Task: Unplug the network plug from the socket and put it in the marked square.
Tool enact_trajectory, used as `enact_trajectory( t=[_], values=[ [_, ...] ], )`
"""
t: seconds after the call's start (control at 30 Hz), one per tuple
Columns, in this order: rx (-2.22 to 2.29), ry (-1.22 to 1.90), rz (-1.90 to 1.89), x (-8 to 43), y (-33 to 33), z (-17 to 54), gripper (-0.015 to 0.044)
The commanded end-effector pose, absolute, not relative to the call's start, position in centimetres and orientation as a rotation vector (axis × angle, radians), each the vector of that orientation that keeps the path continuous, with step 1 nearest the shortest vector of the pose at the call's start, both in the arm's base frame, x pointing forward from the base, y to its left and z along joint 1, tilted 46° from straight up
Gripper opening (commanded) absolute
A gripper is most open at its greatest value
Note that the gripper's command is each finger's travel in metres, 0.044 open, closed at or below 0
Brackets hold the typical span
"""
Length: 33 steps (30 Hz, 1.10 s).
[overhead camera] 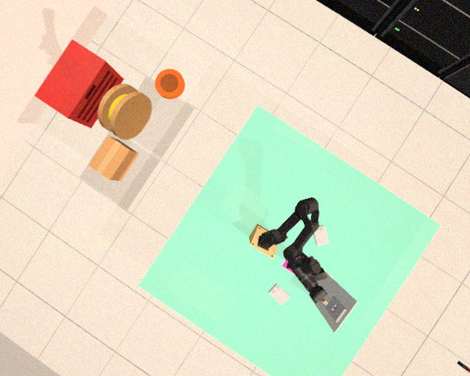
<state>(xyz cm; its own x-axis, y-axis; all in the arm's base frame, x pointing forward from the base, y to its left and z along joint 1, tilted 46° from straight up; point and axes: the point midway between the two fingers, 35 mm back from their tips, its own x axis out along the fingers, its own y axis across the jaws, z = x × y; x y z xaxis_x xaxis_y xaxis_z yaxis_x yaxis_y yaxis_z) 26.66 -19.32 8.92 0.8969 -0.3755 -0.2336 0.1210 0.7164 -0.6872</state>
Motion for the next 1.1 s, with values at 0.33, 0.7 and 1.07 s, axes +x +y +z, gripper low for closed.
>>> enact_trajectory(
  t=[0.33, 0.7, 1.07],
  values=[
    [-0.743, 0.427, -0.111, 26.7, -17.5, 7.1, 0.0000],
    [-0.723, 0.499, 0.317, 26.6, -10.7, 0.9, 0.0000],
    [-0.644, 0.469, 0.705, 24.2, -3.7, -2.7, 0.0000]
  ],
)
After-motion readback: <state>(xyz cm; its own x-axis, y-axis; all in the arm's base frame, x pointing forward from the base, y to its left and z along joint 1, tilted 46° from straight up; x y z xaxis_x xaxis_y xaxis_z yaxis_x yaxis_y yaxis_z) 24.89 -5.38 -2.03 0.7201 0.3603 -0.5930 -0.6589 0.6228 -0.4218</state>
